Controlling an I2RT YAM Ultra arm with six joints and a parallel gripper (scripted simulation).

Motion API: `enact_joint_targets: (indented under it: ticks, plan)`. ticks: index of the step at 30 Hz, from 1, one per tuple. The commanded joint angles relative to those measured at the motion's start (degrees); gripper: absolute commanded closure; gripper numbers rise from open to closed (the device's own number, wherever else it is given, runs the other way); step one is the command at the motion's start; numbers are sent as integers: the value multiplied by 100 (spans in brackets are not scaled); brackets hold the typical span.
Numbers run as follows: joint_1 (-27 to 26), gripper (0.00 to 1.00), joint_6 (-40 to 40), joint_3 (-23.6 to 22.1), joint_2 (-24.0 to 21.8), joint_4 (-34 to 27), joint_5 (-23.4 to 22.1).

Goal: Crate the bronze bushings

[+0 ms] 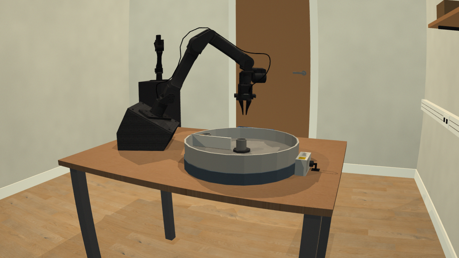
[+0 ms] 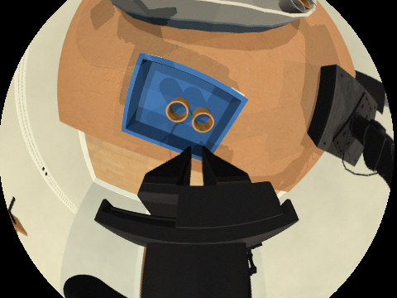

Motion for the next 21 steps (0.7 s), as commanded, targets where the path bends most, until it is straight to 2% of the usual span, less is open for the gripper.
enact_joint_targets:
  ticks: [1, 21]
  plan:
    - [53, 86, 48, 210, -195, -94, 104]
    - [58, 86, 62, 268, -236, -194, 111]
